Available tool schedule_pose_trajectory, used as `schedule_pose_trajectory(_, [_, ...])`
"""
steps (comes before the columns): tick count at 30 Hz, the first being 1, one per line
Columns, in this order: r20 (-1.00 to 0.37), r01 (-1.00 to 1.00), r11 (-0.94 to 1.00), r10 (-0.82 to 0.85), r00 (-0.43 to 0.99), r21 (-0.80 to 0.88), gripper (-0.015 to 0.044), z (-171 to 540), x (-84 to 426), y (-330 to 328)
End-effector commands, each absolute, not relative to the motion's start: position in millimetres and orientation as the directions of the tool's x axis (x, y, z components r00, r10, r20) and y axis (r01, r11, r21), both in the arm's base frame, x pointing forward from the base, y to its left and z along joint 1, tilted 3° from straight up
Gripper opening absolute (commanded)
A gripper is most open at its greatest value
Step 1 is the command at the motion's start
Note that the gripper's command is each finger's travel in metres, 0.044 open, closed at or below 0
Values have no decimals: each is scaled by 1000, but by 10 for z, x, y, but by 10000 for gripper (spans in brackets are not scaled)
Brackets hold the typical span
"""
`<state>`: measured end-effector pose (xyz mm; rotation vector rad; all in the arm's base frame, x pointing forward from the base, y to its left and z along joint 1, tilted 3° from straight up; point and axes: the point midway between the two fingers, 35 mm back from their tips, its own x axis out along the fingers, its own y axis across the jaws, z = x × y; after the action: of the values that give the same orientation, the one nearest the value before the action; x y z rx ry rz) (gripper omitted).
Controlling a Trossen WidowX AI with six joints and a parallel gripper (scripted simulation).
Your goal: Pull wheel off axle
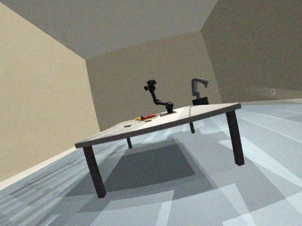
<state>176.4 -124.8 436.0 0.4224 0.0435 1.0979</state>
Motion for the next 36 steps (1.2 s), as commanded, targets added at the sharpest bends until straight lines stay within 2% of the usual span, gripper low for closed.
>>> schedule_pose_trajectory(1, [175, -856, 379, 871, 458, 353, 374, 4367, 1756, -1242])
schedule_pose_trajectory(4, [203, -881, 326, 890, 409, 343, 300, 4481, 1607, -1153])
schedule_pose_trajectory(12, [23, -831, 534, 839, 544, 157, 300, 4785, 984, -496])
schedule_pose_trajectory(18, [-170, -736, 676, 729, 663, 29, 300, 4773, 862, 220])
schedule_pose_trajectory(27, [-457, -582, 807, 483, 747, -99, 300, 4406, 1325, 1083])
schedule_pose_trajectory(36, [-707, -412, 907, 236, 666, -86, 300, 3696, 2179, 1384])
